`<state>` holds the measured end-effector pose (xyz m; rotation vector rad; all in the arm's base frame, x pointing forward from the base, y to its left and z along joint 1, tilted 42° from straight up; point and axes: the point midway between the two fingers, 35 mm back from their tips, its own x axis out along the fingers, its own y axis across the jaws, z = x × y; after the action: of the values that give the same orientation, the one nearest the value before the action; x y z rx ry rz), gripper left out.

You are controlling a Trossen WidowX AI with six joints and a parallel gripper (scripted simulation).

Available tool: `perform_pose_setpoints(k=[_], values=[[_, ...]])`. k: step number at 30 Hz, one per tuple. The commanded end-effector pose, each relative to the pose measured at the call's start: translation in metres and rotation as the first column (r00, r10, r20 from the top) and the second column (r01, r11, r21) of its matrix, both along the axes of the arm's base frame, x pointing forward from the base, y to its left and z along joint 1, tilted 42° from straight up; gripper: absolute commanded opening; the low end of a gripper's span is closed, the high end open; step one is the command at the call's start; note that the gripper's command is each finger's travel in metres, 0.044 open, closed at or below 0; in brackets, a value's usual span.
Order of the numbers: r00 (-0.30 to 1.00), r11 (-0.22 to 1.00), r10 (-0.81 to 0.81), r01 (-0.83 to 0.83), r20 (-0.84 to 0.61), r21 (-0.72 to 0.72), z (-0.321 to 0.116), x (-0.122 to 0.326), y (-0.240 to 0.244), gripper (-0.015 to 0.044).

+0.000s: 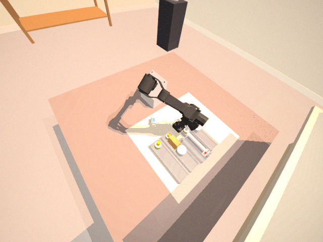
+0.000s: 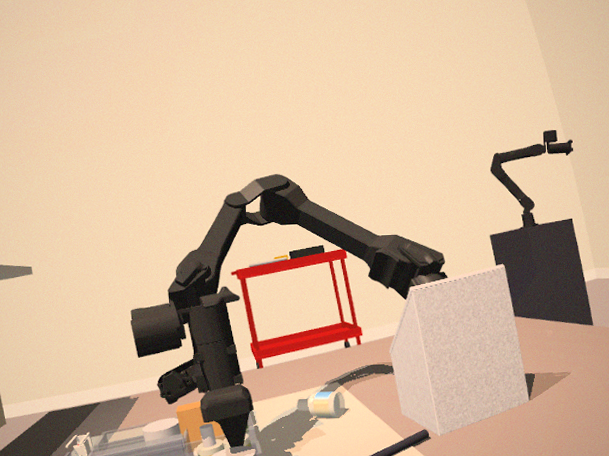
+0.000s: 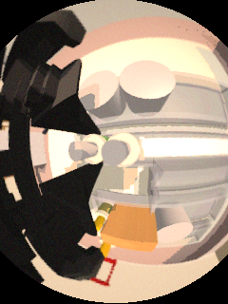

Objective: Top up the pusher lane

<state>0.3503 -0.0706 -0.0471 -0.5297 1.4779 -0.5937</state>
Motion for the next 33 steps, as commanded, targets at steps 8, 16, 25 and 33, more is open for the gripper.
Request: perform_pose_setpoints(k=[8, 16, 25, 33], values=[[1.0, 1.0, -0.005, 0.005, 0.02, -0.01, 0.0016, 0.0018, -0.0037, 0.0], [1.0, 1.0, -0.005, 0.005, 0.02, -0.01, 0.0015, 0.0005, -0.0036, 0.0], [1.0, 1.0, -0.005, 0.005, 0.02, -0.01, 0.0014, -0.001, -0.0036, 0.0], [1.0, 1.0, -0.005, 0.005, 0.02, -0.01, 0.0013, -0.0024, -0.0035, 0.0]])
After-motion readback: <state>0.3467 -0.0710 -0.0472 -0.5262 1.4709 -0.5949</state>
